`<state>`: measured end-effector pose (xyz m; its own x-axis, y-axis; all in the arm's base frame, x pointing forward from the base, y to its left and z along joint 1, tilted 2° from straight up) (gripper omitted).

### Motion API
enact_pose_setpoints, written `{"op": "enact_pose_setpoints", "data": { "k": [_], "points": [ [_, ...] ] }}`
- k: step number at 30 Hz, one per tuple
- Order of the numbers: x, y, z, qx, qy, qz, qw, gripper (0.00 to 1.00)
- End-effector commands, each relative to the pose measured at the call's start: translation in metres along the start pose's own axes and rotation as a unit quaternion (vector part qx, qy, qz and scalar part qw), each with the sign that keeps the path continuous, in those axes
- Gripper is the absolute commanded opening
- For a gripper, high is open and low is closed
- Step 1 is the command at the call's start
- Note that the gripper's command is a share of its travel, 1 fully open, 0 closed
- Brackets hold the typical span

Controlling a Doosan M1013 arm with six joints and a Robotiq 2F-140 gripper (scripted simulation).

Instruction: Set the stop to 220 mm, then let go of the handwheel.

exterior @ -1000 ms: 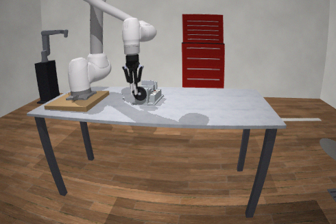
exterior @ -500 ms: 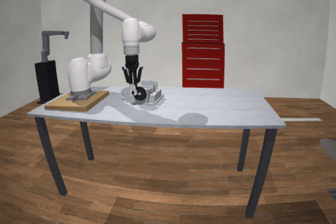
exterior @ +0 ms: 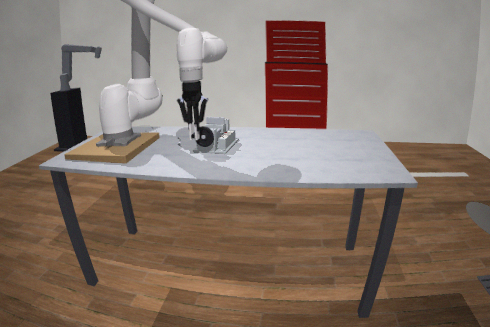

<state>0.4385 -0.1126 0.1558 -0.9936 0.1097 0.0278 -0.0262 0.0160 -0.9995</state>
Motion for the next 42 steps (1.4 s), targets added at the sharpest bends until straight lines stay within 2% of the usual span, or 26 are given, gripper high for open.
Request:
{"op": "enact_pose_setpoints", "data": {
  "k": [1, 42],
  "points": [
    [0.001, 0.002, 0.000, 0.000, 0.000, 0.000, 1.000, 0.04],
    [0.004, 0.023, 0.000, 0.000, 0.000, 0.000, 1.000, 0.04]
  ]
}}
Point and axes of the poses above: the point where the finger pads meet when closed, its own y axis out along the fingers, its own x axis across the jaws, z = x × y, the point moved 9 cm from there along -y, back along the fingers, and after that the axes turned 2 degrees about -y, right-handed, at the moved point
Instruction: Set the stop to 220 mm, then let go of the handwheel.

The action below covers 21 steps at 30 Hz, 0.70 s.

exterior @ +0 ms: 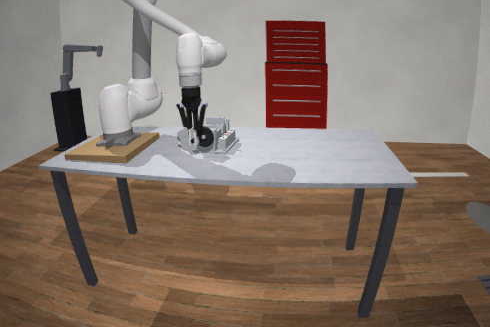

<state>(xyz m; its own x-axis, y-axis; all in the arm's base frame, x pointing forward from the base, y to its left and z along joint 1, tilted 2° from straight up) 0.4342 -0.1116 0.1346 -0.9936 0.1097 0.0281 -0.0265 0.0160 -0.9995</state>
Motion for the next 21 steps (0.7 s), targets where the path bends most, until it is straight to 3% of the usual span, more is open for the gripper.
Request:
{"op": "enact_pose_setpoints", "data": {
  "k": [1, 21],
  "points": [
    [-0.0003, 0.0014, 0.0000, 0.000, 0.000, 0.000, 1.000, 0.04],
    [-0.0044, 0.0111, 0.0001, 0.000, 0.000, 0.000, 1.000, 0.04]
  ]
}}
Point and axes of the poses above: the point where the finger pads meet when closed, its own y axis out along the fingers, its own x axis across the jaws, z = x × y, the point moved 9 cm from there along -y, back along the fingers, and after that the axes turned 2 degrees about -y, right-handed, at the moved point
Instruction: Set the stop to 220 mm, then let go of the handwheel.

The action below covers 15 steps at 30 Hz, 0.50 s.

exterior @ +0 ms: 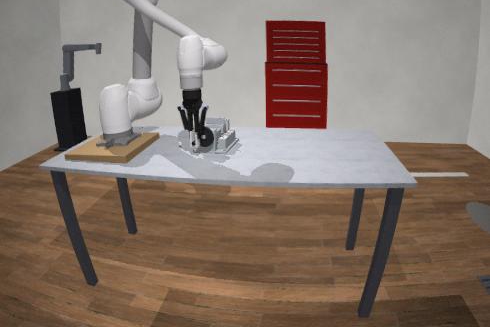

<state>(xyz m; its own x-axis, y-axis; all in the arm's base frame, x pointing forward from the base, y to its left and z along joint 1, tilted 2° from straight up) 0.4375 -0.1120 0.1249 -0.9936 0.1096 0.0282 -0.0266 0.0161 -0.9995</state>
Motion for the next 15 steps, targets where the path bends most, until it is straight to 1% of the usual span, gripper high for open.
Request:
{"op": "enact_pose_setpoints", "data": {
  "k": [1, 15],
  "points": [
    [-0.0012, 0.0020, 0.0000, 0.000, 0.000, 0.000, 1.000, 0.04],
    [-0.0064, 0.0077, 0.0002, 0.000, 0.000, 0.000, 1.000, 0.04]
  ]
}}
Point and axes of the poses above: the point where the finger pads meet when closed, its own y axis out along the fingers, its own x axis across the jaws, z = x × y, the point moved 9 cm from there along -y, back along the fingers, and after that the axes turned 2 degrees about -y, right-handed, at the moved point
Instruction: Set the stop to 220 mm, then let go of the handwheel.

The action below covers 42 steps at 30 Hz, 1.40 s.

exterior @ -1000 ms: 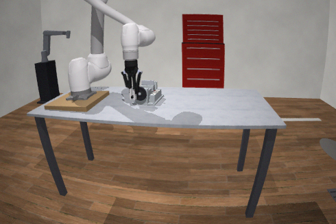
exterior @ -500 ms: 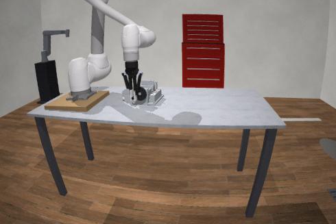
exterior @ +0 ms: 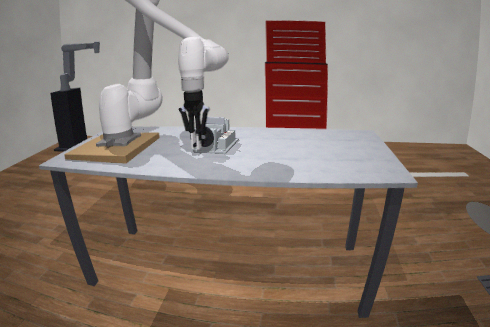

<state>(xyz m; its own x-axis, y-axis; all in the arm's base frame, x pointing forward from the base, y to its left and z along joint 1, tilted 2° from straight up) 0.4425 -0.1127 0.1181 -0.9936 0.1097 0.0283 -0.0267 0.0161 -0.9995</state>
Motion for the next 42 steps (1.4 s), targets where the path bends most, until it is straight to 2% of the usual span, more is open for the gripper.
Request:
{"op": "enact_pose_setpoints", "data": {
  "k": [1, 27, 42],
  "points": [
    [-0.002, 0.002, 0.000, 0.000, 0.000, 0.000, 1.000, 0.04],
    [-0.022, 0.008, 0.001, 0.000, 0.000, 0.000, 1.000, 0.04],
    [-0.039, 0.002, 0.001, 0.000, 0.000, 0.000, 1.000, 0.04]
  ]
}}
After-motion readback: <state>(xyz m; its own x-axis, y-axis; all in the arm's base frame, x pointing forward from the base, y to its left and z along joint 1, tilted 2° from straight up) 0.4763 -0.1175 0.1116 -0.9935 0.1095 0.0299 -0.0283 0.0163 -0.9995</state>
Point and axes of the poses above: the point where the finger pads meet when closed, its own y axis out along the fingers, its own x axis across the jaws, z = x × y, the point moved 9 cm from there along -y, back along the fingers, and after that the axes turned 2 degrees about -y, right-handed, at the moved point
